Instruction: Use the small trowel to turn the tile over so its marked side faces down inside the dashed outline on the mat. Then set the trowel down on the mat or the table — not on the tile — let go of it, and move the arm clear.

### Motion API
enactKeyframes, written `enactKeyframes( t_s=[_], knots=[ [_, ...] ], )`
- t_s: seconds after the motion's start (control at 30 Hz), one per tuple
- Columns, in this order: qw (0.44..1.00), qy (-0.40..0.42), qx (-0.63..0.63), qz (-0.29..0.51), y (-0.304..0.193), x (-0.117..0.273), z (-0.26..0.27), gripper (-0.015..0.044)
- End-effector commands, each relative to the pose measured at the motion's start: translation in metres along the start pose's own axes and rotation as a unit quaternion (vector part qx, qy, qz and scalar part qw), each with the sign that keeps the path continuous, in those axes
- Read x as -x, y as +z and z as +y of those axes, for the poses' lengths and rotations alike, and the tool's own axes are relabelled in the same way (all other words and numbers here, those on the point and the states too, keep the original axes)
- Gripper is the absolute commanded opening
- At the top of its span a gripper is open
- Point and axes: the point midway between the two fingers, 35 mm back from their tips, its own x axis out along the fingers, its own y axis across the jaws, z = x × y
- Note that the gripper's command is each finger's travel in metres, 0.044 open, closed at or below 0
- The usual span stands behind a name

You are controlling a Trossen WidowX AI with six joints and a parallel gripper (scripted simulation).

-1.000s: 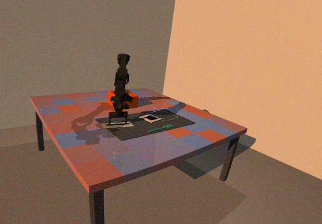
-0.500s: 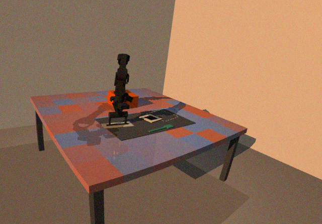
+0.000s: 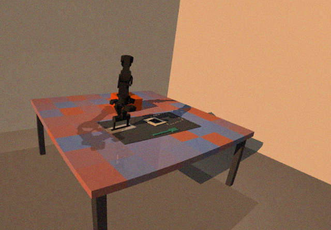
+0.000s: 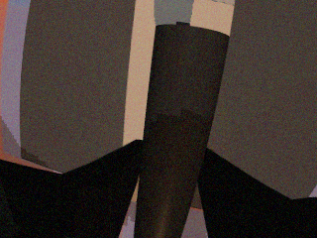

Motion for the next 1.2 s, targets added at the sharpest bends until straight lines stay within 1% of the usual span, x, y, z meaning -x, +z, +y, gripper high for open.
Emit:
enactKeyframes(
  t_s=[0.0,0.13,0.17,0.77,0.83,0.93,1.13,1.17],
  knots=[
    [1.0,0.0,0.012,0.0,0.0,0.0,0.0,0.0156],
    [1.0,0.0,0.012,0.0,0.0,0.0,0.0,0.0261],
    [1.0,0.0,0.012,0.0,0.0,0.0,0.0,0.027],
    [1.0,0.0,0.012,0.0,0.0,0.0,0.0,0.027],
    [1.0,0.0,0.012,0.0,0.0,0.01,0.0,0.027],
    [1.0,0.0,0.012,0.0,0.002,0.042,0.002,0.027],
    [1.0,0.0,0.012,0.0,0.002,0.045,0.002,0.027],
    [1.0,-0.003,0.01,0.003,0.001,0.047,0.001,0.0296]
  ],
)
